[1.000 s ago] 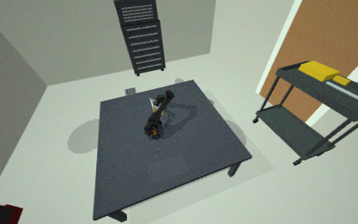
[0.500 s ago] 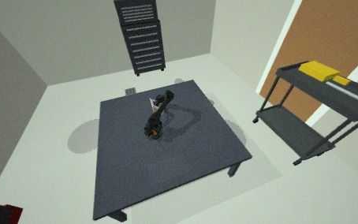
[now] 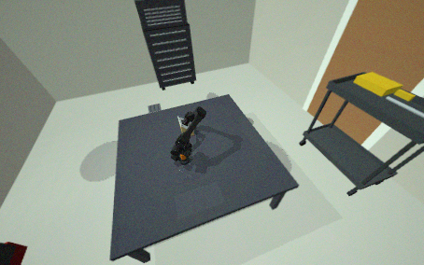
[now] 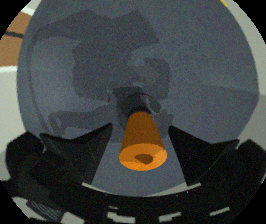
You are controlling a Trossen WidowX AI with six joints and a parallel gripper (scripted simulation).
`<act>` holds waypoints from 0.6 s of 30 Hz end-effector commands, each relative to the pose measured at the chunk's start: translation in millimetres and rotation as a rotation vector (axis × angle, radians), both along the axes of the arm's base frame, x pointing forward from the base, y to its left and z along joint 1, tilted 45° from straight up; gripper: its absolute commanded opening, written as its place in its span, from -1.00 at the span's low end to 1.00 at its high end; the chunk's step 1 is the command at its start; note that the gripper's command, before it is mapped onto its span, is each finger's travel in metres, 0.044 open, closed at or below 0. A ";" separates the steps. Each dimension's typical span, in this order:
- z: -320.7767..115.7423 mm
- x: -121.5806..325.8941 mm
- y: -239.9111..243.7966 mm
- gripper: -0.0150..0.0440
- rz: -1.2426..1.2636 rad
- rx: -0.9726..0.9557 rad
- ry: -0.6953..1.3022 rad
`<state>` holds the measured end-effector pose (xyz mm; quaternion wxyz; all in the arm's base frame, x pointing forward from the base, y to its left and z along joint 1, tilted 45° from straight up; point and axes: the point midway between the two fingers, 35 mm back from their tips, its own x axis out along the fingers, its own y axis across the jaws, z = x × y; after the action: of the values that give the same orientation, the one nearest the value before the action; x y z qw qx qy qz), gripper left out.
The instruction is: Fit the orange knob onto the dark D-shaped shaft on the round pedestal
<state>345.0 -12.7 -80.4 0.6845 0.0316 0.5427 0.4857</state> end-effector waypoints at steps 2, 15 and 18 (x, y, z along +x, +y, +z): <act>0.2 0.1 -0.2 1.00 0.001 0.000 -0.001; 68.1 4.9 -68.2 1.00 0.000 -0.004 0.001; 67.6 7.2 -68.6 1.00 0.000 -0.004 0.001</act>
<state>353.5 -75.5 -20.2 0.6901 0.0317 0.5408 0.4798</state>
